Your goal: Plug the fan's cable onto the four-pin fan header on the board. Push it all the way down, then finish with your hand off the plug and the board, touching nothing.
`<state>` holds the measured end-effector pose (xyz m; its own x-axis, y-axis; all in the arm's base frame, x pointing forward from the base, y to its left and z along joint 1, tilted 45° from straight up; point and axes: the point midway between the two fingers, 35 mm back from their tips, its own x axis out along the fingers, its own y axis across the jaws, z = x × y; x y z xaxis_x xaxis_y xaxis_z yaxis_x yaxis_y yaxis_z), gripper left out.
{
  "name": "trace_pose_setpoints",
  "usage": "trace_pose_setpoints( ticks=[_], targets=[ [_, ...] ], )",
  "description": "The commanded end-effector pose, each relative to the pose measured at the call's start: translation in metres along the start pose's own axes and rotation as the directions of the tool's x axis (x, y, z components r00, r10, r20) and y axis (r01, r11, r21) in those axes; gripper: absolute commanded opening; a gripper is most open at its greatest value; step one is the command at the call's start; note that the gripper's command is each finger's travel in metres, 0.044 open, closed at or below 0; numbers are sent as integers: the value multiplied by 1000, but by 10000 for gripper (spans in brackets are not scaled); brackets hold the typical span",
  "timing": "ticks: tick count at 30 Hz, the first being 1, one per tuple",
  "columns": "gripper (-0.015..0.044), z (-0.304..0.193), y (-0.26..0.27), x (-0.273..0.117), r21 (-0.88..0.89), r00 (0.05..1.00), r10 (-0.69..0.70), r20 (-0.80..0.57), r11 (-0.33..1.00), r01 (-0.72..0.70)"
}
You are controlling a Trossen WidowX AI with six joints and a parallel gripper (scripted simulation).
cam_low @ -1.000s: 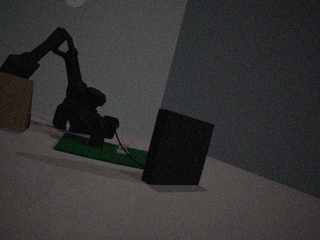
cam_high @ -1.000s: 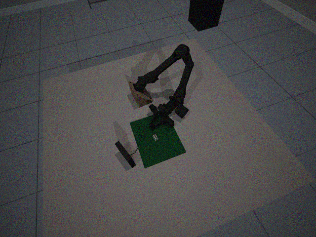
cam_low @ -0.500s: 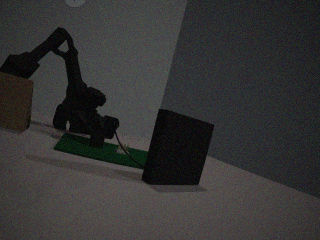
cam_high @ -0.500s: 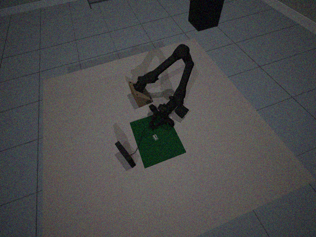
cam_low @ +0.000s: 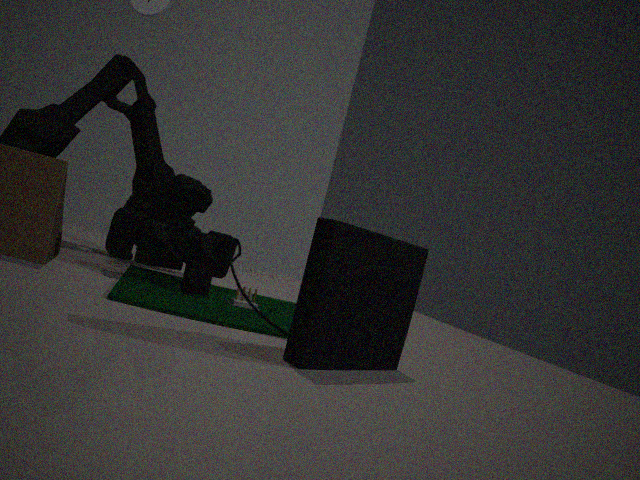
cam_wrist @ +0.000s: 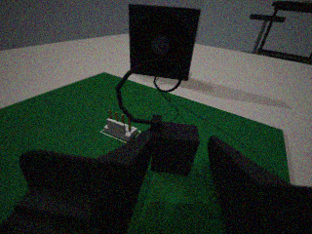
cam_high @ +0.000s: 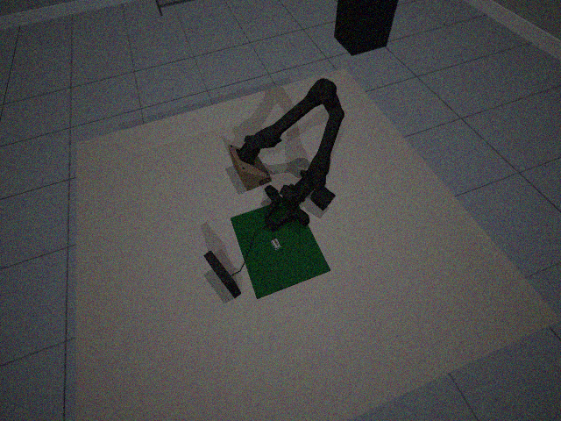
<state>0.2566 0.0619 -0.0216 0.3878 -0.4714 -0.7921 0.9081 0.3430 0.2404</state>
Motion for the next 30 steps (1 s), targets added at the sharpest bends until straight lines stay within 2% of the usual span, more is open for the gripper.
trace_pose_setpoints(
  ticks=[1,14,30],
  targets=[
    [205,0,0,0,0,1000,0,0,1000,0],
    [205,1,0,-2,0,1000,0,0,1000,0],
    [205,16,6,-47,1,1000,0,-3,1000,0]
  ],
)
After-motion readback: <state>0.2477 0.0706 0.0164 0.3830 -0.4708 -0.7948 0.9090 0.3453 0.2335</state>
